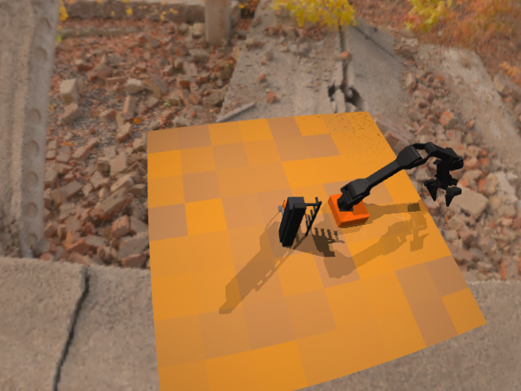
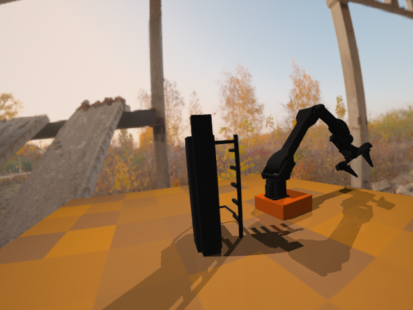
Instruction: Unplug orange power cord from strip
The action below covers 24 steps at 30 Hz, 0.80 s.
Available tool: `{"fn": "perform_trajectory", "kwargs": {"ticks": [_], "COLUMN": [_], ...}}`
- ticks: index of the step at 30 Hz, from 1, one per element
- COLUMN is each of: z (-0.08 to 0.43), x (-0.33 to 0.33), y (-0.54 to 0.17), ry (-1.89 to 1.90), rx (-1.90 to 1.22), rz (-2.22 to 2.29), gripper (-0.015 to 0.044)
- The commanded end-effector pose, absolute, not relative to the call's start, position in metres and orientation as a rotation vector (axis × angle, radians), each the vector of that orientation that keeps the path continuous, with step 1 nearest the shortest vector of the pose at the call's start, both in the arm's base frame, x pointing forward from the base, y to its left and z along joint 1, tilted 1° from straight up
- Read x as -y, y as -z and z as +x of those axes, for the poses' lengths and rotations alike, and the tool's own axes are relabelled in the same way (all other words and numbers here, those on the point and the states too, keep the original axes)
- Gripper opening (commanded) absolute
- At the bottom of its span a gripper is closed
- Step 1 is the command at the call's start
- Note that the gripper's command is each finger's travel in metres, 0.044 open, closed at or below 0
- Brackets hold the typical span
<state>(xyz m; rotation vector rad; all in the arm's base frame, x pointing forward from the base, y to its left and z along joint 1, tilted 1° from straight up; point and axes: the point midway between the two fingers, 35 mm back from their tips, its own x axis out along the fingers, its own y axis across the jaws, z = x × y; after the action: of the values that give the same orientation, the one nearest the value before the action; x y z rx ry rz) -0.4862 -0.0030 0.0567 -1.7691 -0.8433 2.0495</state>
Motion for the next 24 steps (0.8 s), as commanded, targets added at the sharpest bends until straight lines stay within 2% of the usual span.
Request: {"fn": "perform_trajectory", "kwargs": {"ticks": [1,9,16,24], "z": [-0.486,-0.45,-0.378,-0.259], "x": [0.006,0.138,0.25,0.344], "y": [-0.057,-0.068,-0.077,-0.087], "ry": [-2.055,-2.278,-2.48,-2.682], "rx": [0.845,0.911,0.983,1.068], "rz": [-1.768,-1.727,-1.728,-1.777], "gripper": [0.0374,0.0164,0.016,0.016]}}
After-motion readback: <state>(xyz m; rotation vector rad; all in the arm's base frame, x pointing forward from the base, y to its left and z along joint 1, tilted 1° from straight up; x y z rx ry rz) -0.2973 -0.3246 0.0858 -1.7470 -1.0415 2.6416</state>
